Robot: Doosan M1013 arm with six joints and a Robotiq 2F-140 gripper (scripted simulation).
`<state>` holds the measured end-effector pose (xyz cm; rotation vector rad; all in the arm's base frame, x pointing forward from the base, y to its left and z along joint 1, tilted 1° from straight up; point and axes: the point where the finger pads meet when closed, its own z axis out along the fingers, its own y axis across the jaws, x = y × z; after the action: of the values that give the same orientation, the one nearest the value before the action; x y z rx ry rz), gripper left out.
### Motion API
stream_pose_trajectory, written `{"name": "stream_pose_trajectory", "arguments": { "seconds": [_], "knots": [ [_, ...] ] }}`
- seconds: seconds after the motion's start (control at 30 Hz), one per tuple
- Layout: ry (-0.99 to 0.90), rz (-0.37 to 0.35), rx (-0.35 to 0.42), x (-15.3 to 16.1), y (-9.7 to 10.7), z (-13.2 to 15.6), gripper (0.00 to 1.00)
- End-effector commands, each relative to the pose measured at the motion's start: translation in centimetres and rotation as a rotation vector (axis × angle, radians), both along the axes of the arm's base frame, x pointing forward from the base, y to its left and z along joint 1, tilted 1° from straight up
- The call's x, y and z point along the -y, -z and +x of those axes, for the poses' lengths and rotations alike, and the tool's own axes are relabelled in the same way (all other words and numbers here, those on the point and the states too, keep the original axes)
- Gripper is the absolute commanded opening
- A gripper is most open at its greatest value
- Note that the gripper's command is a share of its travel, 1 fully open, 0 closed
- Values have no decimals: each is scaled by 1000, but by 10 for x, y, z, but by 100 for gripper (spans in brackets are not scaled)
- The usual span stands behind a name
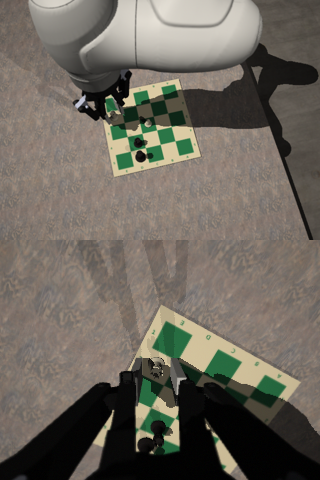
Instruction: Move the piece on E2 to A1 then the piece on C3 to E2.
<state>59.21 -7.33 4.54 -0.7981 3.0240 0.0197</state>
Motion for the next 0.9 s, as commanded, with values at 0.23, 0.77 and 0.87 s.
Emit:
{"name": "stream_pose_trajectory", "arguments": {
  "seconds": [0.23, 0.77, 0.87],
  "knots": [
    [0, 0, 0, 0, 6, 0, 22],
    [0, 0, 0, 0, 6, 0, 22],
    [0, 0, 0, 0, 6, 0, 22]
  ]
}}
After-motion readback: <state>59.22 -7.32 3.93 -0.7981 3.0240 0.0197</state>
